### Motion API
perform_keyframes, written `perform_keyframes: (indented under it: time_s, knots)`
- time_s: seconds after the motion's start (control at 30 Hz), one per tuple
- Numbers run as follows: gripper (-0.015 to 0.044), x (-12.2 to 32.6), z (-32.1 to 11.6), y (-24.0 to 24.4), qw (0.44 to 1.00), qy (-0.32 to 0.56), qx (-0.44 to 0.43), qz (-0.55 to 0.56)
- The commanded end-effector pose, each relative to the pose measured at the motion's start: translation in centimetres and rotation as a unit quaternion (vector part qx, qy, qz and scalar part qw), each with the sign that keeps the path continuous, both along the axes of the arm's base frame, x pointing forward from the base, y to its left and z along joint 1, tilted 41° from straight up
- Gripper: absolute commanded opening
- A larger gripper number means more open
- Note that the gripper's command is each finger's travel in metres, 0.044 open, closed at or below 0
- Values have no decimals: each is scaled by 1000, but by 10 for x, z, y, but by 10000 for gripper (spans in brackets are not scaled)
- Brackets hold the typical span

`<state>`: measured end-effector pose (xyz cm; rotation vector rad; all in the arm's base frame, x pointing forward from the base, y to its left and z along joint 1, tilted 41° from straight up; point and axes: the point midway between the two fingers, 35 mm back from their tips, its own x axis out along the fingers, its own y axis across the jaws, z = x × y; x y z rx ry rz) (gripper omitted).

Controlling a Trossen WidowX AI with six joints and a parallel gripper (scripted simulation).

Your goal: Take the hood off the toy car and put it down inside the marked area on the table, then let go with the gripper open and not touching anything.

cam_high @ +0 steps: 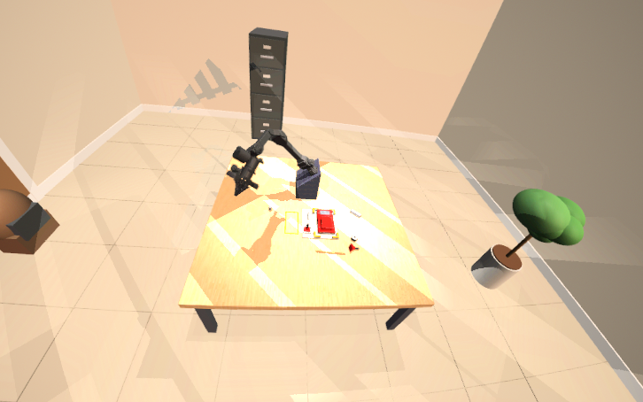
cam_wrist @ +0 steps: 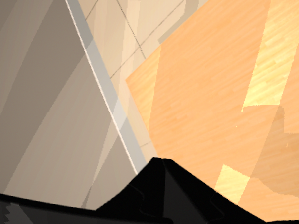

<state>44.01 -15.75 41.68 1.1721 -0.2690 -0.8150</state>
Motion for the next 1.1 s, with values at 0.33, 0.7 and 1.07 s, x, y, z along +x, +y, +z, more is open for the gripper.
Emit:
perform_keyframes:
  time_s: [0.33, 0.7, 1.07]
  knots:
    - [289, 45, -119, 63, 968, 218, -55, 112]
    - [440, 43, -290, 143, 831, 482, -145, 237]
    - [440, -37, -445, 206, 560, 701, -256, 359]
